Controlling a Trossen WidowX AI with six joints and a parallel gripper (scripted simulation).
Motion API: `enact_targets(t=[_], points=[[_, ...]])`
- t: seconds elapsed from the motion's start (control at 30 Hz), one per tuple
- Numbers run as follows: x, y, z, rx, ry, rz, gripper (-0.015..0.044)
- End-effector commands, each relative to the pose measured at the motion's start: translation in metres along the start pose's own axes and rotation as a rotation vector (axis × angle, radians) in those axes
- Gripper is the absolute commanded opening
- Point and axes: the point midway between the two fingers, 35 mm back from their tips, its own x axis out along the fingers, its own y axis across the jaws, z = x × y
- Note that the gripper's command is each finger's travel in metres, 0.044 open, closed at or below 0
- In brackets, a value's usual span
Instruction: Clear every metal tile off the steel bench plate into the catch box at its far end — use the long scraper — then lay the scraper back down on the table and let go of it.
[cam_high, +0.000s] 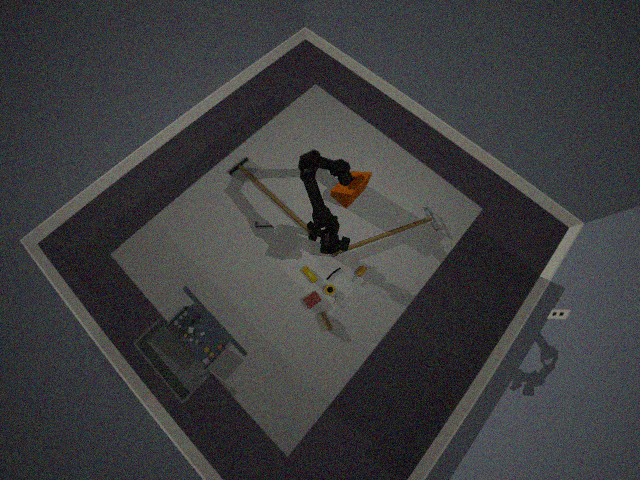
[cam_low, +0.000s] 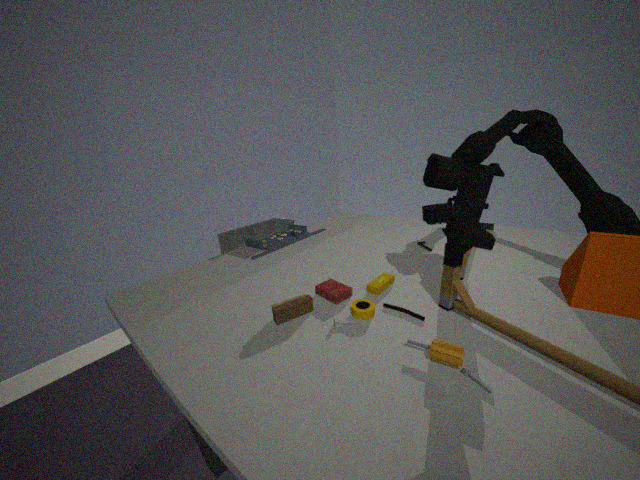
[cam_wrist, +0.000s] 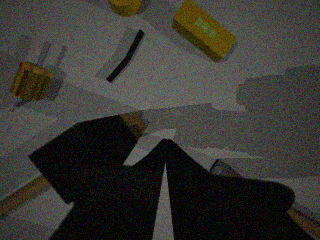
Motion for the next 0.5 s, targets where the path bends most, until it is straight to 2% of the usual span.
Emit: enact_targets(t=[0.0,0.47], points=[[-0.002,0.006,0.006,0.002,-0.006,0.0,0.0],[-0.002,0.023,0.021,0.002,-0.008,0.003,0.0]])
